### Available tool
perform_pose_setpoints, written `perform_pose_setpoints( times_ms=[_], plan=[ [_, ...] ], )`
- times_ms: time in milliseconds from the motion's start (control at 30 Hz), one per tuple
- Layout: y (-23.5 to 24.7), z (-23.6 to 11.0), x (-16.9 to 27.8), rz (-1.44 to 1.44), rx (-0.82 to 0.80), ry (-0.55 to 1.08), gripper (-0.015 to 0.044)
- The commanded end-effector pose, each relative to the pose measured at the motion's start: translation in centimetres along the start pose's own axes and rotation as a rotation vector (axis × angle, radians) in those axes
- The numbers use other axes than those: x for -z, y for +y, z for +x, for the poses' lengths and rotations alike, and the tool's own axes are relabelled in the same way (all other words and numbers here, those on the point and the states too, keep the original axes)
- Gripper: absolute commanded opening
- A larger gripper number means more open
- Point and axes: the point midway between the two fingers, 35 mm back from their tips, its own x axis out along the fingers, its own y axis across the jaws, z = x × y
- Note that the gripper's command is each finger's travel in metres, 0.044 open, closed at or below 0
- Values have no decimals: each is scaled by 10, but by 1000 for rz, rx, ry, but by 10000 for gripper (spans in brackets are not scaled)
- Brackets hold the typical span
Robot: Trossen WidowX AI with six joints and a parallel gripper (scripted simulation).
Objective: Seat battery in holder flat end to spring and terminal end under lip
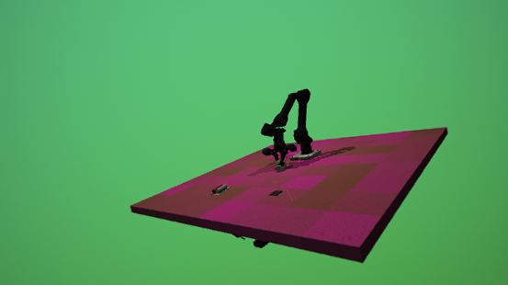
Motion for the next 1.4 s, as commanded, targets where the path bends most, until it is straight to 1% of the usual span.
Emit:
perform_pose_setpoints(
  times_ms=[0,500,1367],
  plan=[
    [-2,0,-7,0,3,-10,65],
    [-2,-4,-14,1,-9,-30,65],
    [-2,3,-10,19,14,-206,65]
  ],
)
